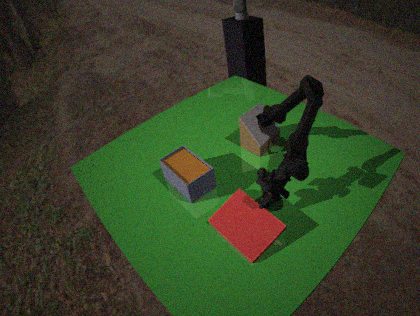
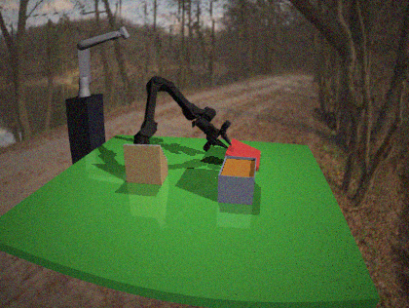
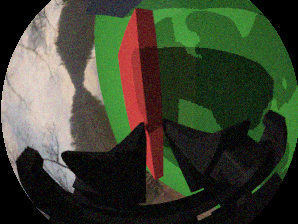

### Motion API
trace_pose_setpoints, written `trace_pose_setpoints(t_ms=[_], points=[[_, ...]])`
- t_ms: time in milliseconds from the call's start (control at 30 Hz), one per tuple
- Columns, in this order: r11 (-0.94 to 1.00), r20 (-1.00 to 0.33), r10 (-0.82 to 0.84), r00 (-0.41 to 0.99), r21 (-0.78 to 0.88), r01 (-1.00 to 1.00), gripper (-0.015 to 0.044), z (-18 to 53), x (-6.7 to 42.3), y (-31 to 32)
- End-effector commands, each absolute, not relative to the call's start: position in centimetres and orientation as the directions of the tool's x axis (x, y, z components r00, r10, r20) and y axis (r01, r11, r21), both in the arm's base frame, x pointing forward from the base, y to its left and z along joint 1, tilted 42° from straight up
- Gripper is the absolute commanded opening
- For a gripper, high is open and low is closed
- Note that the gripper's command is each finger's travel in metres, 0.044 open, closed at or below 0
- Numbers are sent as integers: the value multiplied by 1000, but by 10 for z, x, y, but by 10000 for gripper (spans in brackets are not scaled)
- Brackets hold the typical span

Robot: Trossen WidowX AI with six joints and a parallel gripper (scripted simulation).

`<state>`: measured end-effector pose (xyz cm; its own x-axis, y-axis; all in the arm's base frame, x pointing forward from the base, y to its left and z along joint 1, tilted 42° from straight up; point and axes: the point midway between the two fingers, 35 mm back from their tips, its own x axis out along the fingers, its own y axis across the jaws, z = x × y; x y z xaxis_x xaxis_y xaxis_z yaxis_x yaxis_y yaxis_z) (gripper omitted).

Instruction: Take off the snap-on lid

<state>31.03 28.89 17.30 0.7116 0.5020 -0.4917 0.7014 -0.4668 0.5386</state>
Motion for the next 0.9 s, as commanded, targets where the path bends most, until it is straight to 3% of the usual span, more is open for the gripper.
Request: trace_pose_setpoints(t_ms=[0, 100, 167, 367, 867], points=[[-453, -502, 508, 700, 536, 712, 184, 174, 310, 289], [-453, -502, 508, 700, 536, 712, 262, 174, 310, 289], [-453, -502, 508, 700, 536, 712, 275, 174, 310, 289], [-454, -502, 508, 700, 535, 713, 433, 172, 299, 288], [-454, -503, 508, 699, 534, 714, 440, 173, 269, 285]])
